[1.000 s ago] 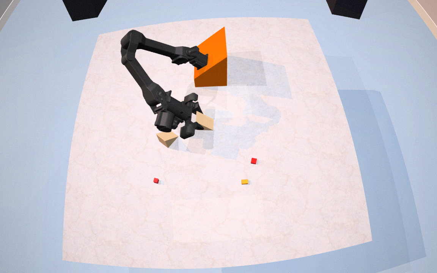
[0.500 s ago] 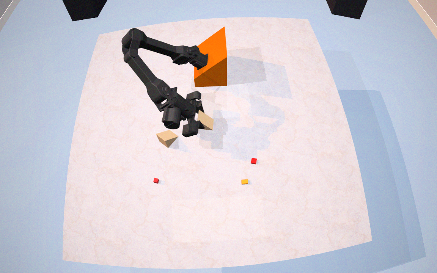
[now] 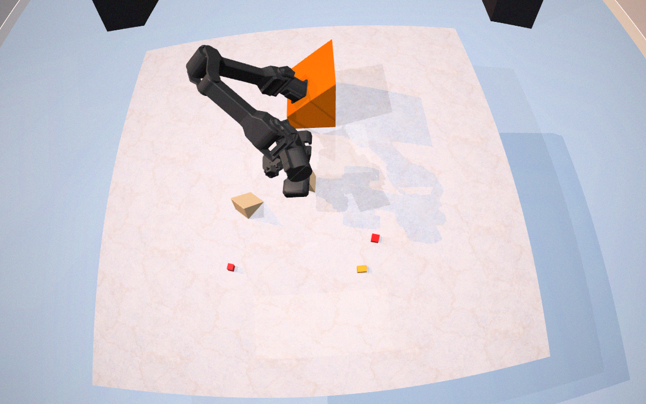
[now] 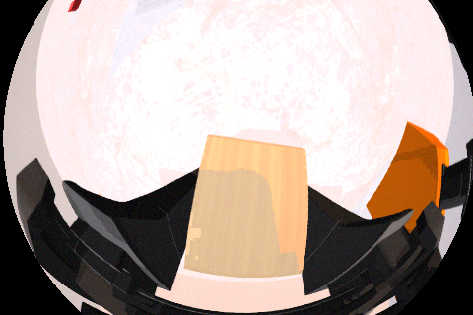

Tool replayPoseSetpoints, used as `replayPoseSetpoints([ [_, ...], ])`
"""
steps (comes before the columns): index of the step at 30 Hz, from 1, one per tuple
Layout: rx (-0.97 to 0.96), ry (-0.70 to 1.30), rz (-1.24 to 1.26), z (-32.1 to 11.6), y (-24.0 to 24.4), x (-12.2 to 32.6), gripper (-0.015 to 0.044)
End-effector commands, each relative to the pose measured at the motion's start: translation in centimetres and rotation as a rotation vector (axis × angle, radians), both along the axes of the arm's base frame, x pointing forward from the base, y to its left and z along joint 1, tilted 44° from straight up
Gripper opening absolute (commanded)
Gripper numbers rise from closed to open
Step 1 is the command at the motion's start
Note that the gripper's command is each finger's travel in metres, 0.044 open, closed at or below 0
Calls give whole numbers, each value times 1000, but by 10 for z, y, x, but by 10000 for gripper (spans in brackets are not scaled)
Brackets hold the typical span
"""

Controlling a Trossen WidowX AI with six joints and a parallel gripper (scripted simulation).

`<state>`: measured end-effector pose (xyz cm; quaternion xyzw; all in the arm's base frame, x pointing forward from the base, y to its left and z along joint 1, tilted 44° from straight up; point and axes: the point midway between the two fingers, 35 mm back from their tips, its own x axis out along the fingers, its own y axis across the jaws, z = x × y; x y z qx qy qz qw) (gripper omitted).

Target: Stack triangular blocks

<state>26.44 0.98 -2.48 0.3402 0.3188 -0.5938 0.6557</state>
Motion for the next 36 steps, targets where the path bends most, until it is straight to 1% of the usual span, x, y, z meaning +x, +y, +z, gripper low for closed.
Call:
replayPoseSetpoints([
  [1,-91,-5,-3,-3,7,0,0],
  [27,-764,-53,-49,-34,45,-2,0],
  [28,-698,-48,-53,-29,43,-2,26],
  [36,-698,-48,-53,-29,43,-2,236],
])
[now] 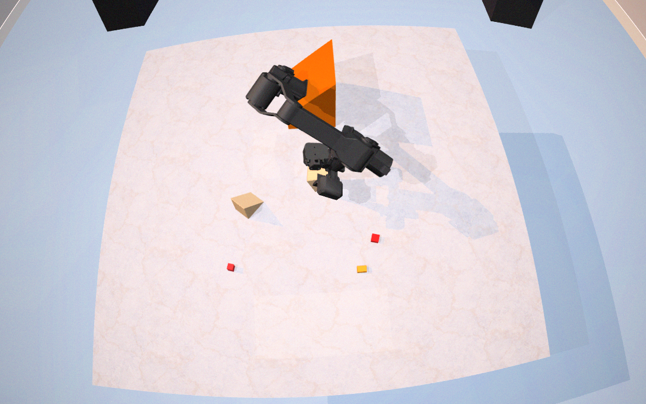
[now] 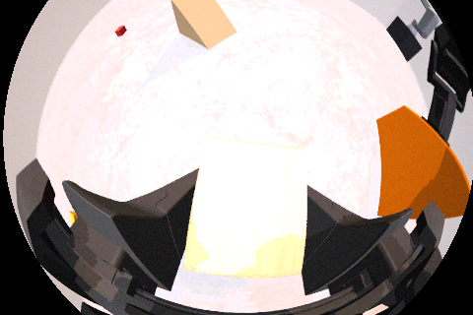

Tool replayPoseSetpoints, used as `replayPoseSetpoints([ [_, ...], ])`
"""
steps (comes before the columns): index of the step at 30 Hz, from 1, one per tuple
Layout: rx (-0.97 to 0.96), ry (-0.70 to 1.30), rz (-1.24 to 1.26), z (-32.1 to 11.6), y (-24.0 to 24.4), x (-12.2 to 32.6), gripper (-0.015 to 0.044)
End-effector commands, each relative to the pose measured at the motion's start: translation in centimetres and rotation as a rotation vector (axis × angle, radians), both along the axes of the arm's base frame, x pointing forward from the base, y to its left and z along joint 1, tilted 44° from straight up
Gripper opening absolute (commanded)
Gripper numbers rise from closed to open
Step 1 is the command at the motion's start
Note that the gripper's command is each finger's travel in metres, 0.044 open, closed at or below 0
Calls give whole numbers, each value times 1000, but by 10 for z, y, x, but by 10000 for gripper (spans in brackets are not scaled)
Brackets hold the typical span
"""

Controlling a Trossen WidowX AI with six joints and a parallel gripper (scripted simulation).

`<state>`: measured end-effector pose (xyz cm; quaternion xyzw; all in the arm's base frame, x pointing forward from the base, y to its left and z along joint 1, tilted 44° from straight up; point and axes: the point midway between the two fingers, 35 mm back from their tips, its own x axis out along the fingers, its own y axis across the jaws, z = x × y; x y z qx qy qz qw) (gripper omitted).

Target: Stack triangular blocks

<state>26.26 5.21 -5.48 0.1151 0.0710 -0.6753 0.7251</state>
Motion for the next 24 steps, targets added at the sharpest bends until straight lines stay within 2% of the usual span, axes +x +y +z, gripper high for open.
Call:
replayPoseSetpoints([
  [1,5,-1,-2,1,0,0,262],
  [8,5,-1,-2,1,0,0,440],
  [18,8,1,2,3,2,0,440],
  [24,93,84,133,67,61,-10,440],
])
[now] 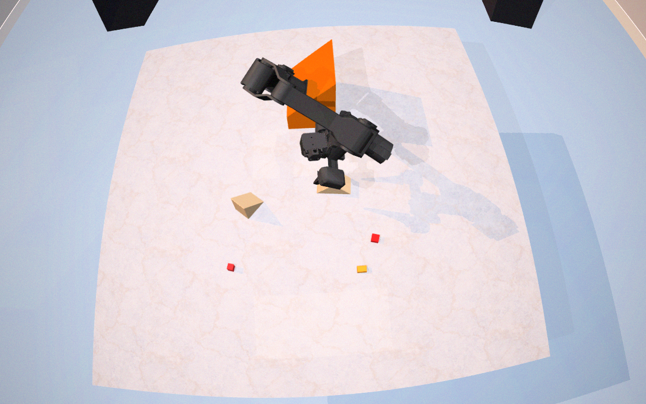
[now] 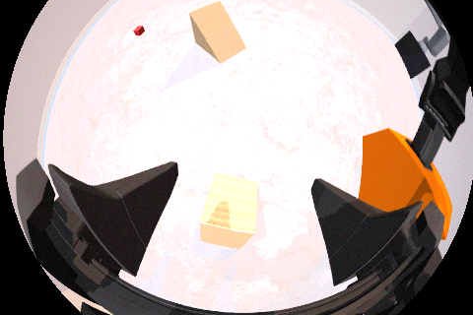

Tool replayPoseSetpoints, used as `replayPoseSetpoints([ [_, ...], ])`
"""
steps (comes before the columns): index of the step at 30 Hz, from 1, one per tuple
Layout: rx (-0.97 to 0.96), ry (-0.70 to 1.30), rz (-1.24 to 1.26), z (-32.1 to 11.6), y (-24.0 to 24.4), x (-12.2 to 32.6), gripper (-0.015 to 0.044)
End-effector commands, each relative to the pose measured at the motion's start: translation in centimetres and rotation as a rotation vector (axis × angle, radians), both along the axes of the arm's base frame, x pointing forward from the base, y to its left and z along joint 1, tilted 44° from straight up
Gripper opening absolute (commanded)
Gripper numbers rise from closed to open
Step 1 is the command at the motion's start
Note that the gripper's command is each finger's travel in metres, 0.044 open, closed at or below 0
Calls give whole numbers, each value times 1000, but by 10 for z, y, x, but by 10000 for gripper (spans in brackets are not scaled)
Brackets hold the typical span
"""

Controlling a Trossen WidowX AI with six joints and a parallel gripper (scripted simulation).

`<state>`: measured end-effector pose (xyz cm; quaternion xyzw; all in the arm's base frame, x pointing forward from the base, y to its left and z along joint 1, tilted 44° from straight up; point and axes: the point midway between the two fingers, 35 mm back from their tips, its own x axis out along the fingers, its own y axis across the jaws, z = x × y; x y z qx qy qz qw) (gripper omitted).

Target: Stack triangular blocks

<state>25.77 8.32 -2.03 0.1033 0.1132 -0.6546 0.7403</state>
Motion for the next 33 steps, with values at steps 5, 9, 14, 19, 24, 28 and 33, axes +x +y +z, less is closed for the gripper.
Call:
replayPoseSetpoints([
  [5,68,13,92,40,37,-7,440],
  [9,233,76,-43,36,13,-11,440],
  [14,630,179,-211,24,-21,-17,440],
  [19,1047,154,-163,22,-39,-9,440],
  [24,1278,57,-2,31,-51,4,440],
  [28,1278,57,-2,31,-51,4,440],
  [33,1278,57,-2,15,-51,8,440],
])
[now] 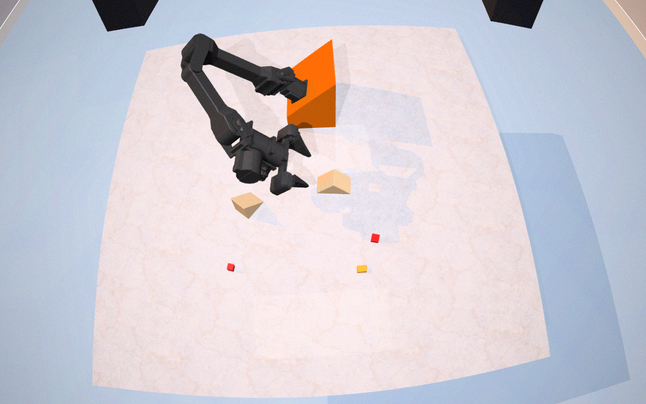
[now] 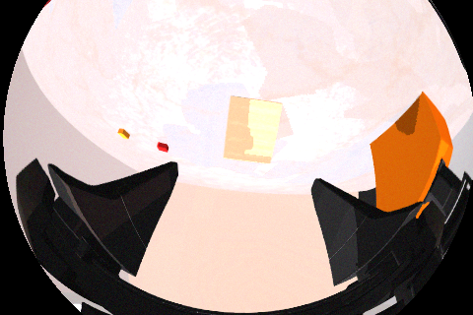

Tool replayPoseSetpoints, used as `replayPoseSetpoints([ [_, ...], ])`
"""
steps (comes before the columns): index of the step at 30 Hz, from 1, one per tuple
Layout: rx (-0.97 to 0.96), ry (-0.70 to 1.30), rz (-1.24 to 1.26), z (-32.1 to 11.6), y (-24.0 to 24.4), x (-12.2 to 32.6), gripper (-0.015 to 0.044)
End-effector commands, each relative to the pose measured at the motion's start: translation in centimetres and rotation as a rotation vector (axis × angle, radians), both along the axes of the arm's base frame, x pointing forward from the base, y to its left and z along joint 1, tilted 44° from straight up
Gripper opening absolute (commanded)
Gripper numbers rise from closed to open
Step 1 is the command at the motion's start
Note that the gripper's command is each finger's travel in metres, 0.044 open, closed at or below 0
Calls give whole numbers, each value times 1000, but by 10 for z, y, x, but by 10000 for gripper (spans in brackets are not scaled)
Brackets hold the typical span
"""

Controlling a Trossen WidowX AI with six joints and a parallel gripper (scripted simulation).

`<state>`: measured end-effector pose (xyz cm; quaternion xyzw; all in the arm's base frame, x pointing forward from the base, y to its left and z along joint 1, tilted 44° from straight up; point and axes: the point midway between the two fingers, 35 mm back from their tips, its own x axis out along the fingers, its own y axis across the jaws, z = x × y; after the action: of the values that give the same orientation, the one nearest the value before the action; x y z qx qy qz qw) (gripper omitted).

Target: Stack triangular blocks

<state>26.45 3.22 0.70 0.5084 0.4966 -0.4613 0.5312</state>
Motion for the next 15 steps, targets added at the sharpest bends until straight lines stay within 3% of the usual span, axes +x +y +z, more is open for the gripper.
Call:
replayPoseSetpoints([
  [1,5,8,4,-19,1,2,440],
  [15,5,8,4,-96,2,3,440],
])
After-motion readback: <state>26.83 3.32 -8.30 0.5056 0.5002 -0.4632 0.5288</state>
